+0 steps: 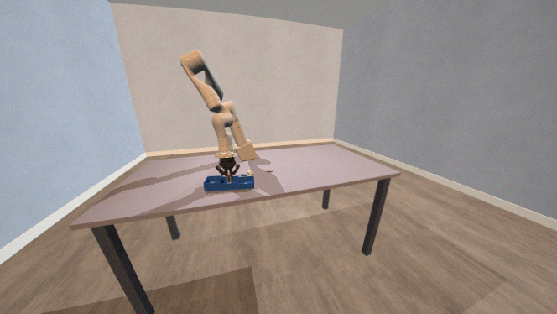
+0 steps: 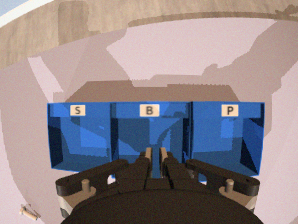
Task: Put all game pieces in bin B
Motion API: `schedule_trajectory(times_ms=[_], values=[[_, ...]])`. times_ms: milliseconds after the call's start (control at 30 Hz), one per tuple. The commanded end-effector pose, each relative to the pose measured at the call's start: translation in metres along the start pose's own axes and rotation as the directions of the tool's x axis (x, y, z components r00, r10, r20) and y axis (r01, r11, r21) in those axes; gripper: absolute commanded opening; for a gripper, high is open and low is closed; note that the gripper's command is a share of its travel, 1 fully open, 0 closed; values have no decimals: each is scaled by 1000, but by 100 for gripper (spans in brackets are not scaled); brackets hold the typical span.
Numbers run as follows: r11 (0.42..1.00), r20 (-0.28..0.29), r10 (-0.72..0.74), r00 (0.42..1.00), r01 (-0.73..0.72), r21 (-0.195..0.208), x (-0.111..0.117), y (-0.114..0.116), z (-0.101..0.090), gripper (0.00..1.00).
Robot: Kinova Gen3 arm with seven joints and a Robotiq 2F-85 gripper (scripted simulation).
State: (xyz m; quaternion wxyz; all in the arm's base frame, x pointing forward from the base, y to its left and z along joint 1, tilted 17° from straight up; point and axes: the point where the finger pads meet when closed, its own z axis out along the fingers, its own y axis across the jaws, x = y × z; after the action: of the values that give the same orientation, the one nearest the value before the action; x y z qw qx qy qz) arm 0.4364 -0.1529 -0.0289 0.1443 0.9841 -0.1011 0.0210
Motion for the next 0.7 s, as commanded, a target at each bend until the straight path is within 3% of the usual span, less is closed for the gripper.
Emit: schedule_trajectory(times_ms=[0, 667], values=[[1000, -2, 0, 1000, 0, 0, 1, 0, -1, 9], [1000, -2, 0, 1000, 0, 0, 1, 0, -10, 9]])
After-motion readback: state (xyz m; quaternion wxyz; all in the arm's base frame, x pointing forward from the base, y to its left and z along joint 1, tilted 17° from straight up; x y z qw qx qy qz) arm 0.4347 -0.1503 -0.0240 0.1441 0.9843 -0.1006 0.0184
